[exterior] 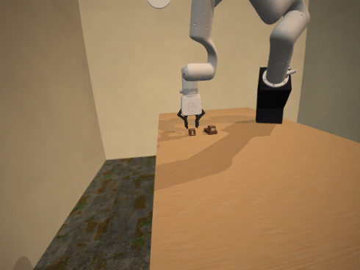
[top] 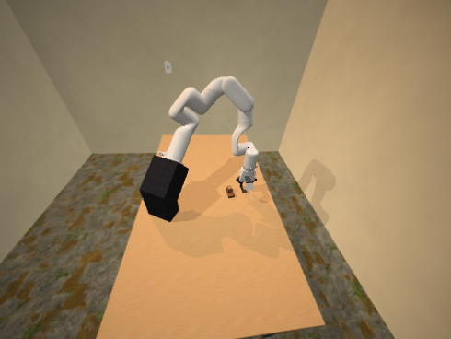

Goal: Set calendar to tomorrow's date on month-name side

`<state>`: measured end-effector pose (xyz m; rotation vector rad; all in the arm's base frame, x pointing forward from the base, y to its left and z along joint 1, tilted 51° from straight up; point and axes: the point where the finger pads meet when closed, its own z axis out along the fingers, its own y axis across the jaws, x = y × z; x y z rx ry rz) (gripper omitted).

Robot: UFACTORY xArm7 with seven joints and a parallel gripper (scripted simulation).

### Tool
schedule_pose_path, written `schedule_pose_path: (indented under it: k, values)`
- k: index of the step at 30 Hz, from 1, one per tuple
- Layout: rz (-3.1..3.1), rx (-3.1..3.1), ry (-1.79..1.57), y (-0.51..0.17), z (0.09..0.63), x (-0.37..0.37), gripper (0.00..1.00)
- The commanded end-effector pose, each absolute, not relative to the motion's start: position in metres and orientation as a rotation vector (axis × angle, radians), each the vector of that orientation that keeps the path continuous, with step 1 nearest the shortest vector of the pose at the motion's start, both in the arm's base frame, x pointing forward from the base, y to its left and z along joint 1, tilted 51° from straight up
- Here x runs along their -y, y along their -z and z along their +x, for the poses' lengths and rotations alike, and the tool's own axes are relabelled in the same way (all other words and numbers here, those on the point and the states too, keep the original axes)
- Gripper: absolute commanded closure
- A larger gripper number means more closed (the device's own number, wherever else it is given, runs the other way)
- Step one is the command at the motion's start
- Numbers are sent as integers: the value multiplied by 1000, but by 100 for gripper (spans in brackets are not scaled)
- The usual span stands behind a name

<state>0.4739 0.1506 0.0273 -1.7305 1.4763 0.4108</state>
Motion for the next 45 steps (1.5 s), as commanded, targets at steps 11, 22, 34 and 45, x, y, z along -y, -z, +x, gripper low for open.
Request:
schedule_pose_path:
  k: [11,22,34,45]
  values:
    - [-1729,-1479,-407,-27,475,-149,51]
    - [-1729,-1479,-407,-24,476,-153,51]
    - [-1729,-1479,-407,-11,482,-169,51]
    - [-1729,-1479,-407,-5,484,-176,51]
